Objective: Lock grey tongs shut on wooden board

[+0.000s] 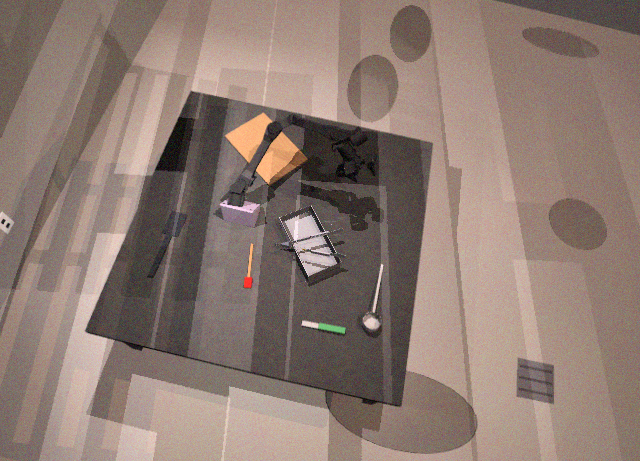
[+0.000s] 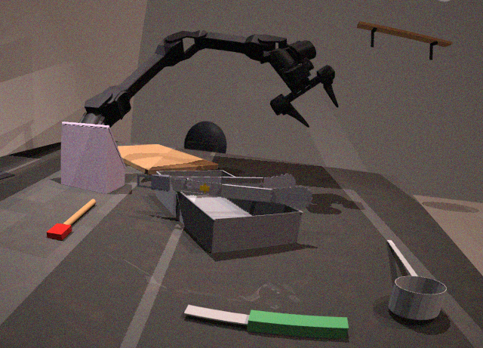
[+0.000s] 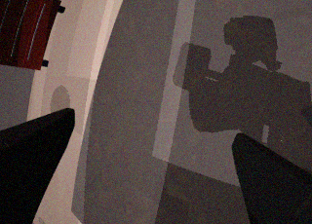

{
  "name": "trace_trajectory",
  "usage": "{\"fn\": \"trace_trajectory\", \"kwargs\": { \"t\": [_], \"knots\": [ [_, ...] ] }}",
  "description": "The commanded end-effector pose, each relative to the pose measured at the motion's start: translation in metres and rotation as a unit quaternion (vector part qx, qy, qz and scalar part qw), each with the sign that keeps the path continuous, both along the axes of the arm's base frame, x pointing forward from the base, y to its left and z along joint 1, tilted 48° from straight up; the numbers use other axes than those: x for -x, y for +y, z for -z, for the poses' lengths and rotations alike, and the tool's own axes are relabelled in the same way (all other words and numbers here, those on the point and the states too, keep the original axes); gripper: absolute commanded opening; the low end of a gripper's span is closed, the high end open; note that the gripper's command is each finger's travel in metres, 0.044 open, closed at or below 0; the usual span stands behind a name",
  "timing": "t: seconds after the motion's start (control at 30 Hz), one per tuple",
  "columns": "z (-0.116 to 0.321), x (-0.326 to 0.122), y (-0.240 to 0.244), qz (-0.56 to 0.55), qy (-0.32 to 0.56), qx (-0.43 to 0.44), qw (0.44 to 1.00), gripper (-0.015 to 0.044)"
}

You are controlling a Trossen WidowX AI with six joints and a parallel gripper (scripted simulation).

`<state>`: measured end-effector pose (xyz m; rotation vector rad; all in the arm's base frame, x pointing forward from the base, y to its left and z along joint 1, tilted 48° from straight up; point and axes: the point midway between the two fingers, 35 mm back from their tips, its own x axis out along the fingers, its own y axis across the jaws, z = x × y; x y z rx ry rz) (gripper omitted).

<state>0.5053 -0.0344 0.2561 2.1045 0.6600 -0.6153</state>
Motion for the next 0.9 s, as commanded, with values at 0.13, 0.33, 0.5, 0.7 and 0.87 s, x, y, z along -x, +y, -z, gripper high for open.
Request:
{"fn": "trace_trajectory", "kwargs": {
  "t": [0.13, 0.33, 0.5, 0.7, 0.87],
  "knots": [
    [0.121, 0.034, -0.066, 0.071, 0.195, -0.110, 0.972, 0.0440],
    [0.201, 0.087, -0.104, 0.137, 0.336, -0.228, 0.904, 0.0440],
    [0.256, 0.147, -0.123, 0.202, 0.446, -0.360, 0.794, 0.0440],
    [0.277, 0.177, -0.128, 0.233, 0.490, -0.432, 0.720, 0.0440],
    [0.281, 0.181, -0.130, 0.233, 0.490, -0.432, 0.720, 0.0440]
  ]
}}
